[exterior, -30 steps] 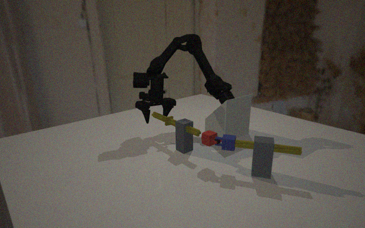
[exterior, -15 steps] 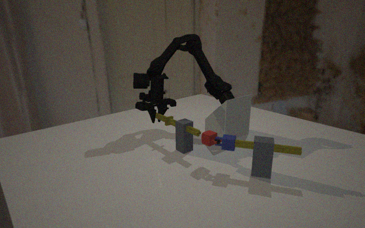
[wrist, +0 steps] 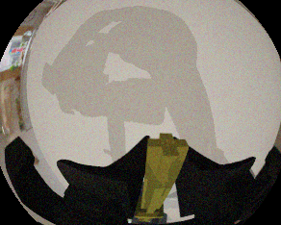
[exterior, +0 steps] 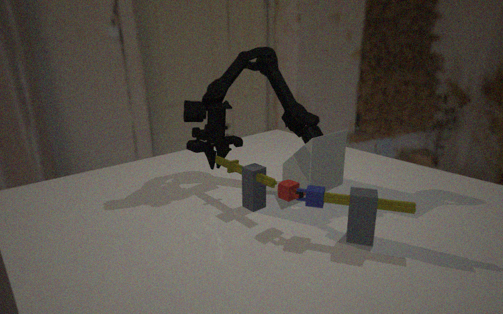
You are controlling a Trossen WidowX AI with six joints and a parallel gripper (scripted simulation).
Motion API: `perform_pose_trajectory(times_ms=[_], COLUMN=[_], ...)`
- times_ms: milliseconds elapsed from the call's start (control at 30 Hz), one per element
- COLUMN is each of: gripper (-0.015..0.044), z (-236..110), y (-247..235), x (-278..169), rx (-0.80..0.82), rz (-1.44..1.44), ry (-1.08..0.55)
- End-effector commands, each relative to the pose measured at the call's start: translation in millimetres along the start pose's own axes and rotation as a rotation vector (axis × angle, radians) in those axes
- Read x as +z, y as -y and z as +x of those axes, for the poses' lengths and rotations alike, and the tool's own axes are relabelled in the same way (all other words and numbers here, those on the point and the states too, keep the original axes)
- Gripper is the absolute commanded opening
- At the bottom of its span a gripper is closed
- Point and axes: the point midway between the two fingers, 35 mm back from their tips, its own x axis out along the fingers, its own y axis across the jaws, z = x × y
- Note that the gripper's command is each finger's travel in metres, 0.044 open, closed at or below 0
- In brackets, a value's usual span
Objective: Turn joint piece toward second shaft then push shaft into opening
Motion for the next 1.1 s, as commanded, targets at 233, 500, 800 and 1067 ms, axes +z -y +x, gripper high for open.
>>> perform_pose_trajectory(times_ms=[233,500,800,1067], gripper=[0.0067,0.0067,0.0067,0.0047], z=[0.0,0.0,1.2,0.4], y=[0.0,0.0,0.9,0.4], x=[0.0,0.0,0.0,1.3], rx=[0.0,0.0,-0.054,-0.058], rz=[0.0,0.0,-0.003,-0.003], ry=[0.0,0.0,-0.004,0.0])
